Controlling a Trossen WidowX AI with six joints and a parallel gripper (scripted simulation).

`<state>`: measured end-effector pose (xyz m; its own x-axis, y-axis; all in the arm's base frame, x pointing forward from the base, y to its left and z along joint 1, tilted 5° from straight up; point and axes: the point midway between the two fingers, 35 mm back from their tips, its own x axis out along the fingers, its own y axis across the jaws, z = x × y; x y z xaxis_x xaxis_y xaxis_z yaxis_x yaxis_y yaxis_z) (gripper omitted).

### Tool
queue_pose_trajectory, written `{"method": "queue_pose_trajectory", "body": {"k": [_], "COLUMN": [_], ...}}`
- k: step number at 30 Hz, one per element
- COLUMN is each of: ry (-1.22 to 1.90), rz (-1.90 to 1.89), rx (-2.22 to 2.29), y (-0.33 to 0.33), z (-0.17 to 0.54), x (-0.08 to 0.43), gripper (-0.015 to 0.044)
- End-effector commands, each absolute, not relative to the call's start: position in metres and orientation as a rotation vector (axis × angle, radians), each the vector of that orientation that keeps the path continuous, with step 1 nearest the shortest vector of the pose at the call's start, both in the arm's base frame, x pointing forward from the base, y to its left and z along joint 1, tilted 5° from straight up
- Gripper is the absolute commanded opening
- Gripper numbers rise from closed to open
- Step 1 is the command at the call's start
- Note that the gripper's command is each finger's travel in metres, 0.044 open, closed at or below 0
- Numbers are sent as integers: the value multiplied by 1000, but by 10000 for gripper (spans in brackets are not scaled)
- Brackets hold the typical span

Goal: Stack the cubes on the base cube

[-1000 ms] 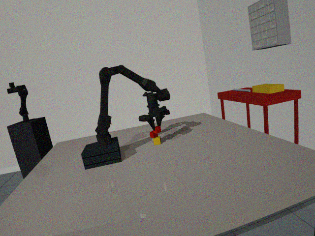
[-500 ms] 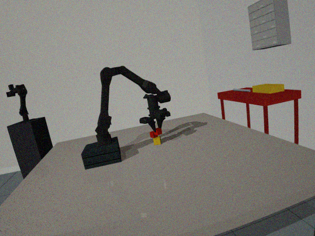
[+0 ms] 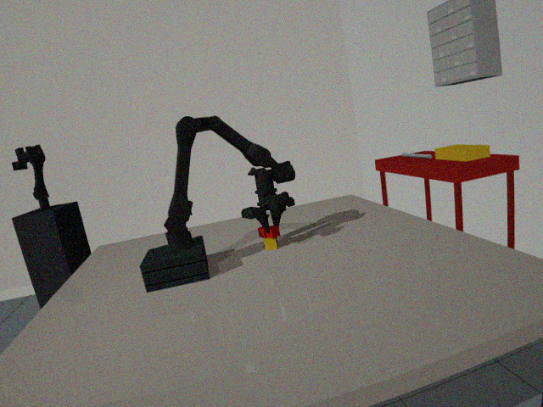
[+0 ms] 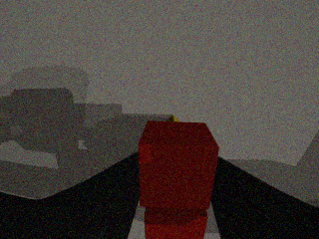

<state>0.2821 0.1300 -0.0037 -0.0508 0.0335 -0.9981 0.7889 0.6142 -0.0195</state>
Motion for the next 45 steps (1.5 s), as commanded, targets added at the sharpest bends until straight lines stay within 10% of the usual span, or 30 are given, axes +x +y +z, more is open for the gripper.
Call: {"method": "queue_pose_trajectory", "body": {"k": [1, 14, 18, 45], "ry": [1514, 1514, 1514, 1513], "rz": [-710, -710, -710, -709], "rx": [730, 729, 729, 723], "y": [131, 131, 131, 129], "z": [-5, -5, -5, 28], "x": [282, 282, 282, 284], "gripper": [105, 105, 205, 205]}}
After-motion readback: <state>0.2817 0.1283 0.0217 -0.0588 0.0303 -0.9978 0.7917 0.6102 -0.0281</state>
